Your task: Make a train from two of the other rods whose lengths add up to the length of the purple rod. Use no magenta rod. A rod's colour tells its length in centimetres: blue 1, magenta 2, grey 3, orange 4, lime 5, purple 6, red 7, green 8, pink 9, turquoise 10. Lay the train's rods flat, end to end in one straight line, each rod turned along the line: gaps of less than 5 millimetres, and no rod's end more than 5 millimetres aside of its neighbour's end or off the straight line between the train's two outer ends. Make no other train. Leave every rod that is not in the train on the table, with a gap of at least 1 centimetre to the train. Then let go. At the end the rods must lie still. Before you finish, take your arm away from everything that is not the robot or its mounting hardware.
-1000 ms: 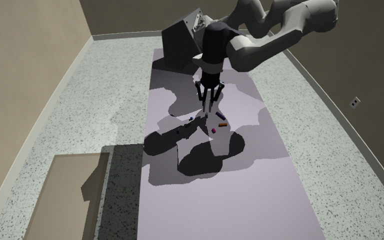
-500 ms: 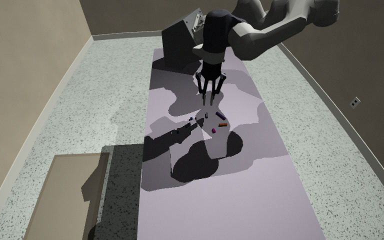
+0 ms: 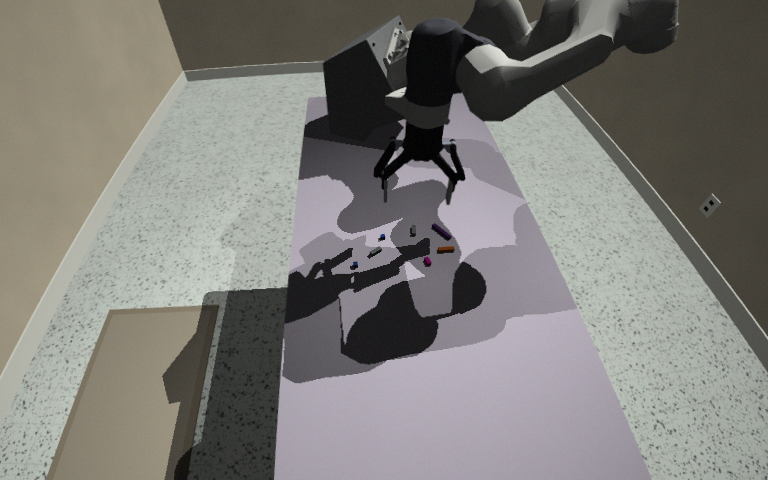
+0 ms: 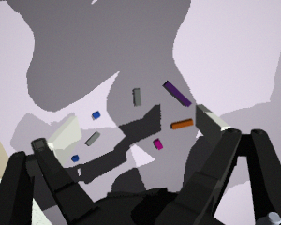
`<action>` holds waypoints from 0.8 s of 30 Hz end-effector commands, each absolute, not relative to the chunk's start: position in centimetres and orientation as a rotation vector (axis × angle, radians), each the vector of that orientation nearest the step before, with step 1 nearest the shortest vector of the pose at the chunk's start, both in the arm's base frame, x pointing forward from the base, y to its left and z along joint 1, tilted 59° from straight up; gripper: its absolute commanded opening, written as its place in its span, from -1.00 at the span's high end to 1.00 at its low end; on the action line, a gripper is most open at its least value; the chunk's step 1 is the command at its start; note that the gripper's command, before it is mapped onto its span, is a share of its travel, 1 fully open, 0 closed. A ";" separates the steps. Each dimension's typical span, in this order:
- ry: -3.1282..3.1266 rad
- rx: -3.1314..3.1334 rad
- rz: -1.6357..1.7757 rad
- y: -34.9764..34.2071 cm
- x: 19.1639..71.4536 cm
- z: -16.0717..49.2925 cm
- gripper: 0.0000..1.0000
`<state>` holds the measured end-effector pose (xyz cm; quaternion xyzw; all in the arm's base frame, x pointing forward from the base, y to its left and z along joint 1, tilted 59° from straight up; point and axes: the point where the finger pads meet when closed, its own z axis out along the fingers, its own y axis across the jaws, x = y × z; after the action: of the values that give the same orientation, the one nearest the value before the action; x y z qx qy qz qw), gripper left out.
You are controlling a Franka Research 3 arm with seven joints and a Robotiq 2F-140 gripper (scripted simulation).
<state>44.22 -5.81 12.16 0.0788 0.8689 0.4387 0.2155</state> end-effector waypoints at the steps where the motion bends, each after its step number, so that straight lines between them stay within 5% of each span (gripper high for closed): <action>1: 2.410 0.228 1.223 -5.8 44.1 12.2 -1.00; 24: 2.327 -0.188 1.053 -7.0 45.5 11.5 -1.00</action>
<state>45.33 -6.99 11.46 -0.0112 0.8765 0.4086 0.2542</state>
